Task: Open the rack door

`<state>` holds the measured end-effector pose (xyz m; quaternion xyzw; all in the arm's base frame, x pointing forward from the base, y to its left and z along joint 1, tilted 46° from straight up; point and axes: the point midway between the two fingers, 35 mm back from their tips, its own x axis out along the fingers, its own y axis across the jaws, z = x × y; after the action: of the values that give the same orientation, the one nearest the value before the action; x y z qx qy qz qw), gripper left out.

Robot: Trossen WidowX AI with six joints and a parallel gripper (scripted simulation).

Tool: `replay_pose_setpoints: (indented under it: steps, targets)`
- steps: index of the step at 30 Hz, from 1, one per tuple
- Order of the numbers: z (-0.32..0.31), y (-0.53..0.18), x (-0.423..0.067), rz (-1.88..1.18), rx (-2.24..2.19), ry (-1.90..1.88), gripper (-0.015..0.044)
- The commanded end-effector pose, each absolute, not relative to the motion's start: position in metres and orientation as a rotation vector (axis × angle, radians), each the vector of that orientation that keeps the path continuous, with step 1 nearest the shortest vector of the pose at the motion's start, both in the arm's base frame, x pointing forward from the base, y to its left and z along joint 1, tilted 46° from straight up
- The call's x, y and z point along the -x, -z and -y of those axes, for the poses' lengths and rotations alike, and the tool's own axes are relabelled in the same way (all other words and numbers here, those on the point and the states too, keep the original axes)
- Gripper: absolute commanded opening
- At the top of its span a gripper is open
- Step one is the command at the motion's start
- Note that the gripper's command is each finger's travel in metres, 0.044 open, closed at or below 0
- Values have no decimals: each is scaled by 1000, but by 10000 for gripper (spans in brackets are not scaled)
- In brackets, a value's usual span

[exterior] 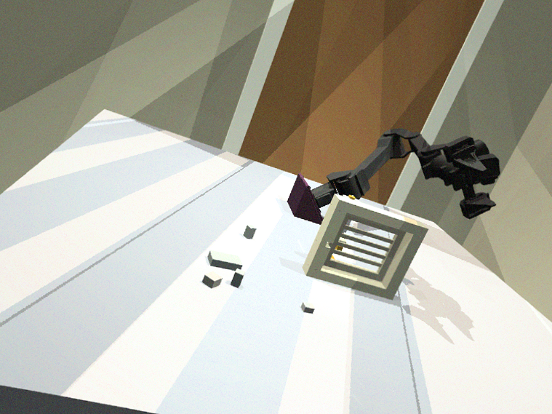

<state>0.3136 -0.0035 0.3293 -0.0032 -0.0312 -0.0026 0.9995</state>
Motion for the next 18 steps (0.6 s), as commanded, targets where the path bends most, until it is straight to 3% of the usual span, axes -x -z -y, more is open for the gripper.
replay_pose_setpoints:
  steps: [1, 5, 18]
  targets:
    - [4, -329, -314, 58, 8, 5, 374]
    - [9, -316, -326, -29, 49, 3, 288]
    - [35, -260, -359, -368, 144, -41, 288]
